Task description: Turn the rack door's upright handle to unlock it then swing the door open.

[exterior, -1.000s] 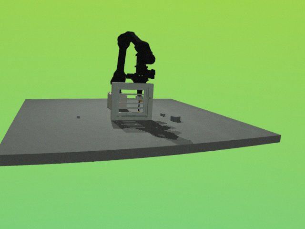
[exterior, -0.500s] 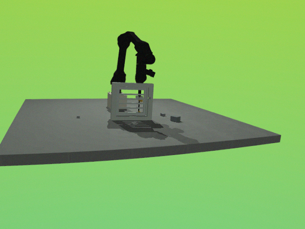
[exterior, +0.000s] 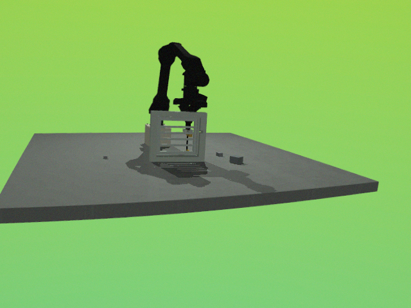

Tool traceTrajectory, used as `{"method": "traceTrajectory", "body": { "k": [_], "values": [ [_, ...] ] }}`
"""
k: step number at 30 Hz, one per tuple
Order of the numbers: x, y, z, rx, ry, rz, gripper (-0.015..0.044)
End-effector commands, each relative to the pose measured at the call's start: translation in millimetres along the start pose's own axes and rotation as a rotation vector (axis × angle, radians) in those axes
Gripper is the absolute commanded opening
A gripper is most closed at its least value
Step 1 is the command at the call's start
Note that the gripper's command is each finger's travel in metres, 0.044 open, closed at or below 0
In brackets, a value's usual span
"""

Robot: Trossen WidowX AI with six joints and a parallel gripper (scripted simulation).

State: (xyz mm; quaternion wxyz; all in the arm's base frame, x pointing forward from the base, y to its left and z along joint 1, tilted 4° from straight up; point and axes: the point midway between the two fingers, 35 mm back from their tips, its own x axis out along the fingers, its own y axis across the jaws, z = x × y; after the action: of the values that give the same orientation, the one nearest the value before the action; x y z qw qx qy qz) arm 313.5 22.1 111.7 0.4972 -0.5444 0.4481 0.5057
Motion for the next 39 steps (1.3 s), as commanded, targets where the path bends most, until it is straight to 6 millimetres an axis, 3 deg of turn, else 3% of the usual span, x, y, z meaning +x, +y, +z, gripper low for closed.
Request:
{"method": "traceTrajectory", "body": {
  "k": [1, 5, 16, 19, 39],
  "values": [
    [1.1, -0.2, -1.2, -0.042, 0.007, 0.0, 0.0021],
    [1.1, -0.2, -1.2, -0.042, 0.007, 0.0, 0.0021],
    [1.1, -0.2, -1.2, -0.042, 0.007, 0.0, 0.0293],
    [1.1, -0.2, -1.2, 0.031, 0.007, 0.0, 0.0293],
    [1.0, -0.2, -1.2, 1.022, 0.006, -0.004, 0.0293]
  ]
}}
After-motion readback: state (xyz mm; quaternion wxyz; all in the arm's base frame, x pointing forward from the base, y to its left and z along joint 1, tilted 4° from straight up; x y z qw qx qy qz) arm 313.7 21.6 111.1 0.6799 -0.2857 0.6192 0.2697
